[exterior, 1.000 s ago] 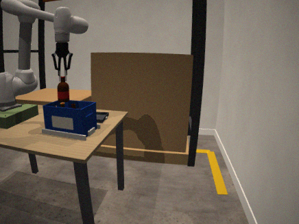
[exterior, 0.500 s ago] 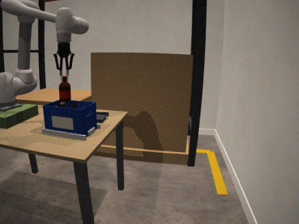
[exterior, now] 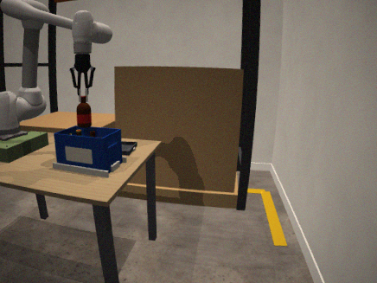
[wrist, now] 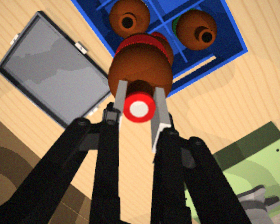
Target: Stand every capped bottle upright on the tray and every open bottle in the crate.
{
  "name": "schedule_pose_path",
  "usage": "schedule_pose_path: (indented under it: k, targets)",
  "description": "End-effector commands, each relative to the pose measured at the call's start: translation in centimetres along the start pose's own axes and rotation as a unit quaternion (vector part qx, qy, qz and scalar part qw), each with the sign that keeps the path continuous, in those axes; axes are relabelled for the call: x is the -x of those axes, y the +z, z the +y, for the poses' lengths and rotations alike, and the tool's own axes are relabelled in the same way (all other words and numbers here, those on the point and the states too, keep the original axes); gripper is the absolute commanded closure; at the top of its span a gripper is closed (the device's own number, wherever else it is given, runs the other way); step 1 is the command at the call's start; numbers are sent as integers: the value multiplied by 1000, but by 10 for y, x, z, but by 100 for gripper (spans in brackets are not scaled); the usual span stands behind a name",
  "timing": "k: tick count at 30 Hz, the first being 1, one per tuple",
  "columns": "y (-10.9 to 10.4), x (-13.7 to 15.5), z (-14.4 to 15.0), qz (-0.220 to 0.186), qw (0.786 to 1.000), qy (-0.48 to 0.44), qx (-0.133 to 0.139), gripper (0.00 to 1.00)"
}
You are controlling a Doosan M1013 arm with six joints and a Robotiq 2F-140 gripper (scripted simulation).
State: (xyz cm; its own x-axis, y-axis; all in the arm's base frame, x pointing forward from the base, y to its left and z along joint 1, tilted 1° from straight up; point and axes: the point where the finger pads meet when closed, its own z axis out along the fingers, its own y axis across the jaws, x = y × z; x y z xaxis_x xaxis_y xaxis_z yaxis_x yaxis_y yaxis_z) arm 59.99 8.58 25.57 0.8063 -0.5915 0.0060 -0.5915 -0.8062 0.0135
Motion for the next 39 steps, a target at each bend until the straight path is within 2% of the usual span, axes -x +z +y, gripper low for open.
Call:
schedule_pose_path:
  k: [1,6,39]
  targets:
    - [3,11,-5,-2,1000,0,0,100]
    - [1,9,-6,0,1000,0,0,100]
    - [4,48,-39,-2,1000,0,0,100]
